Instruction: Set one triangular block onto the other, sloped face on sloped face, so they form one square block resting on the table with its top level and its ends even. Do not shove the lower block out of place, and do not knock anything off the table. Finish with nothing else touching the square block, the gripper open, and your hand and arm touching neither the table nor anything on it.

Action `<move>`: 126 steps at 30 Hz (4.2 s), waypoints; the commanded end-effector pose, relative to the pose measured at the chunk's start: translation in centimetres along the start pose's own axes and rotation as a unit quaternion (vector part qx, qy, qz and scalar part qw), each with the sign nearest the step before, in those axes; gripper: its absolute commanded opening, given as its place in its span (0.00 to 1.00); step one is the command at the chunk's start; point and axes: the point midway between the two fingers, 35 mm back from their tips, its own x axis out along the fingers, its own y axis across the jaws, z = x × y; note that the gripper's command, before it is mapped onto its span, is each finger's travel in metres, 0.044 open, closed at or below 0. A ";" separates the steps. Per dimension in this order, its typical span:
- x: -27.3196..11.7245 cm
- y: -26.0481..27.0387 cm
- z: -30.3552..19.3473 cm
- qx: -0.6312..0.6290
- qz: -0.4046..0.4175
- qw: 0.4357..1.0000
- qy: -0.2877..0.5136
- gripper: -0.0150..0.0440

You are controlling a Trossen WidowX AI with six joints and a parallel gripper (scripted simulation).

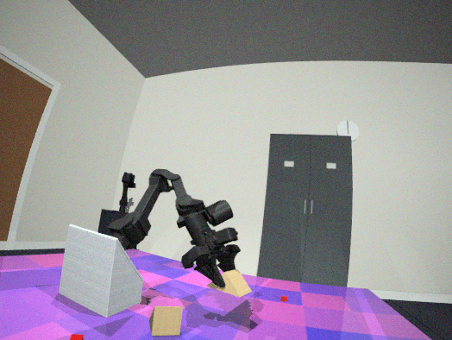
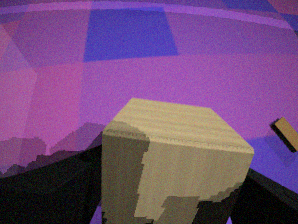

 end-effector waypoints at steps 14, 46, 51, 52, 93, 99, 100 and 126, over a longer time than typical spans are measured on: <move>0.7 -0.3 0.2 -0.182 -0.012 0.981 0.058 0.25; 1.6 -0.7 0.7 -0.583 0.074 0.787 0.187 0.25; 1.6 -0.7 0.8 -0.632 0.100 0.742 0.198 0.25; 1.6 -0.7 0.8 -0.642 0.105 0.733 0.200 0.25; 0.9 0.0 2.0 -0.881 0.354 0.288 0.125 0.25; 0.9 0.0 2.1 -0.884 0.362 0.271 0.117 0.25; 0.9 0.0 2.1 -0.884 0.362 0.271 0.117 0.25; -8.1 -6.2 -0.5 -0.885 0.356 0.271 0.129 0.25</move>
